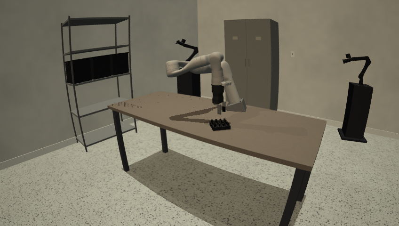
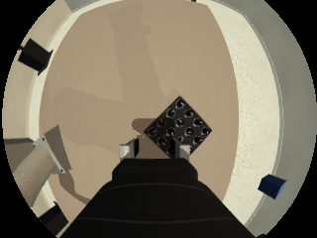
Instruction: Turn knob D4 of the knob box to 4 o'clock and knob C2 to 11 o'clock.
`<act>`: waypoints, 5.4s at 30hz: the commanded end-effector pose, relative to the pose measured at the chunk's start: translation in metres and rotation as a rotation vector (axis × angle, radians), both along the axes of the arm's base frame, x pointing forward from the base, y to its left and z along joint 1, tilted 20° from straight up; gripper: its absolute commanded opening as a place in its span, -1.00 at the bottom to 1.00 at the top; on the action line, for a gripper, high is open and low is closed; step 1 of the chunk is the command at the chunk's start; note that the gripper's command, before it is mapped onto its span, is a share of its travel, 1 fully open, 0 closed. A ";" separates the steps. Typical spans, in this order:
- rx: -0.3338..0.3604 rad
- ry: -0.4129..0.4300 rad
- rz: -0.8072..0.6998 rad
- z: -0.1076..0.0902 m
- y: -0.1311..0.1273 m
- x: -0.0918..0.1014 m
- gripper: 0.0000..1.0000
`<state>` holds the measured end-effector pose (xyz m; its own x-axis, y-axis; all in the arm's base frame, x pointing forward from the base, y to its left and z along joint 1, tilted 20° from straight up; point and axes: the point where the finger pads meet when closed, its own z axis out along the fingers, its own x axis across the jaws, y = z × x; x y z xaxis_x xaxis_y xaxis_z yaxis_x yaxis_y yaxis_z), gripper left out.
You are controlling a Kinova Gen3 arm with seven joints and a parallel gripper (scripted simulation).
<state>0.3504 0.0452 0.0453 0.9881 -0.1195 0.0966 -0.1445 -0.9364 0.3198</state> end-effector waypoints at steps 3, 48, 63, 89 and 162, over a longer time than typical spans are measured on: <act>-0.004 0.083 0.209 0.000 0.010 0.006 1.00; -0.052 0.227 0.702 0.012 0.018 0.033 -0.07; -0.052 0.227 0.702 0.012 0.018 0.033 -0.07; -0.052 0.229 0.702 -0.001 0.014 0.034 -0.07; -0.052 0.229 0.702 -0.030 0.003 0.037 -0.07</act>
